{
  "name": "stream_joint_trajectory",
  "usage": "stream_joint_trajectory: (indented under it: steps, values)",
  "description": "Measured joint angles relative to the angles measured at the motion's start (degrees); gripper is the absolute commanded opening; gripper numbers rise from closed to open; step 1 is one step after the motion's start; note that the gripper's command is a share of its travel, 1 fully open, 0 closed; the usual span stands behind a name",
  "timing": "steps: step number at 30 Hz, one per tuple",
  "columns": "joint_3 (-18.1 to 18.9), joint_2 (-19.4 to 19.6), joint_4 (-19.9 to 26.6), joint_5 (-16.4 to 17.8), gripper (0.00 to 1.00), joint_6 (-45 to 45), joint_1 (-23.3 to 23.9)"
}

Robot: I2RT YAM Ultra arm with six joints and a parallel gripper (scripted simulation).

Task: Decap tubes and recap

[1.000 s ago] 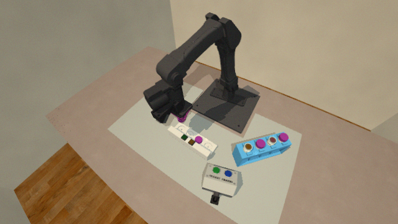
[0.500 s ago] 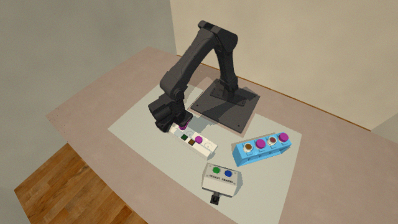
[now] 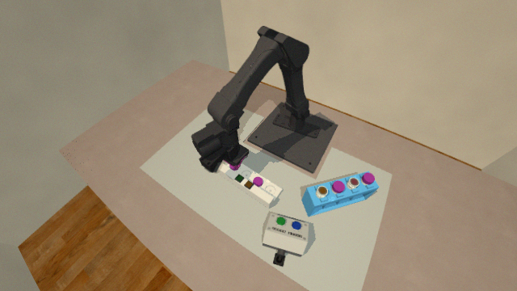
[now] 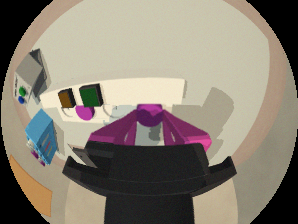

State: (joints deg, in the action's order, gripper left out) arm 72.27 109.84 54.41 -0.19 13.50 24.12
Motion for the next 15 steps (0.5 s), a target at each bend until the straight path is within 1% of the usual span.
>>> stream_joint_trajectory:
  steps: [15]
  values:
    - [-0.63, -0.31, -0.33, 0.00, 0.00, 0.02, 0.02]
